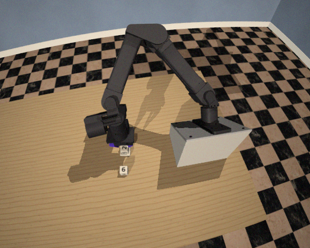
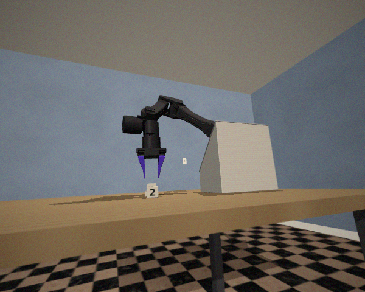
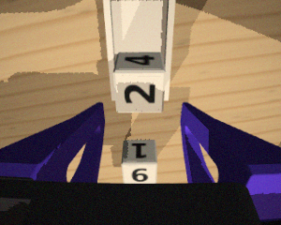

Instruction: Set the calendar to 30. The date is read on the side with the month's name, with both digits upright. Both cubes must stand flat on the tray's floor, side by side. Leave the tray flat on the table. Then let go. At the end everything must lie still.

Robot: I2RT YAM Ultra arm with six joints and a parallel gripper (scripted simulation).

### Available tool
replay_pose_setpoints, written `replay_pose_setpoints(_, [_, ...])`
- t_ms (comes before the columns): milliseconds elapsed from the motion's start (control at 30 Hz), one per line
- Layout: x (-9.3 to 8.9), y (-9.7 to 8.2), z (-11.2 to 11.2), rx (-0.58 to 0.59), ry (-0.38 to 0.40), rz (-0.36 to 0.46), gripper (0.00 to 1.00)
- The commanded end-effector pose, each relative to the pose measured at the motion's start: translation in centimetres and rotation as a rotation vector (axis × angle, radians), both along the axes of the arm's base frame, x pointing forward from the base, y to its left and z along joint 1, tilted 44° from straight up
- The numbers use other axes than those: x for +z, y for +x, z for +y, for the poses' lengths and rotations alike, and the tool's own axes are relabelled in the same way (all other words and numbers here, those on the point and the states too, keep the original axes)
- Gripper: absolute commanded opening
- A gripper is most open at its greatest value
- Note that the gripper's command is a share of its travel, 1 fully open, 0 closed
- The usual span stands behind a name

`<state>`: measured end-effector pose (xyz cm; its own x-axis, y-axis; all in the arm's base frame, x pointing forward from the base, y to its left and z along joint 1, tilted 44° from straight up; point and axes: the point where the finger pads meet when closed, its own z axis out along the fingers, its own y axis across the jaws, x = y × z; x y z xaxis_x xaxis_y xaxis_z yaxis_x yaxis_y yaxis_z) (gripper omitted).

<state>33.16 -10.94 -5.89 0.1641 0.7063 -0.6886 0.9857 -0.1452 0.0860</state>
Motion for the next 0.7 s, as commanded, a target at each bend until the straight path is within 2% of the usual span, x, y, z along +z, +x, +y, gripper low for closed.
replay_pose_setpoints(0, [0.1,0.41,-0.04,0.012,-0.008,-0.011,0.47])
replay_pose_setpoints(667, [-0.5,0.38,-0.62,0.012,-0.008,-0.011,0.47])
